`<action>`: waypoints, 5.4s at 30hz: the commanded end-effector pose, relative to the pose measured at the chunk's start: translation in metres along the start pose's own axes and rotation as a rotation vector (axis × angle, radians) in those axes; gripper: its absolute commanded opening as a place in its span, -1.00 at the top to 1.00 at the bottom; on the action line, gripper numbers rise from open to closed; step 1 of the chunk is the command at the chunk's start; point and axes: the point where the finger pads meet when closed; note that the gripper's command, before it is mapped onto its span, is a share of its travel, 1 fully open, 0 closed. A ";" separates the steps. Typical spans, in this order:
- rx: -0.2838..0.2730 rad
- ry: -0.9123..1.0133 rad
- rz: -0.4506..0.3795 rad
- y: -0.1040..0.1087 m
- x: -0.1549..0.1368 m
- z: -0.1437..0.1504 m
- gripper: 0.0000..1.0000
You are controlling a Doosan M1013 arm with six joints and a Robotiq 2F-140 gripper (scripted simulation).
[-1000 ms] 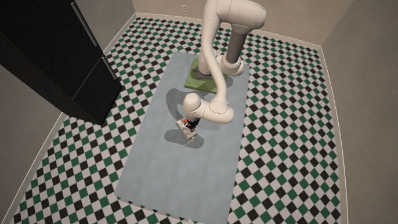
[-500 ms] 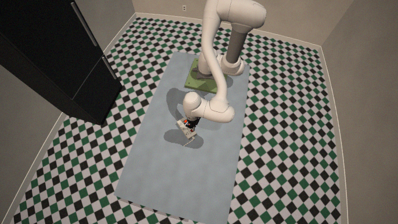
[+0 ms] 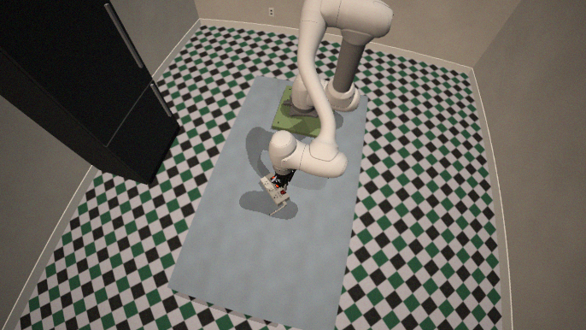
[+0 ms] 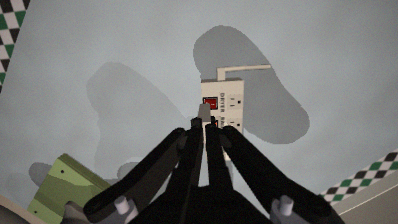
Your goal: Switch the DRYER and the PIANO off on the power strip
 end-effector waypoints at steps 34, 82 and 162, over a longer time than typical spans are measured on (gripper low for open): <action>0.000 -0.003 0.000 0.015 -0.092 0.002 1.00; 0.000 -0.003 0.000 0.007 -0.092 0.002 1.00; 0.000 -0.003 0.000 -0.029 -0.092 0.002 1.00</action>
Point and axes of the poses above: the point where the finger pads meet when closed, its own y axis back along the fingers, its own z axis across the jaws, x = y × z, and after that the axes turned 1 degree about -y, right-handed
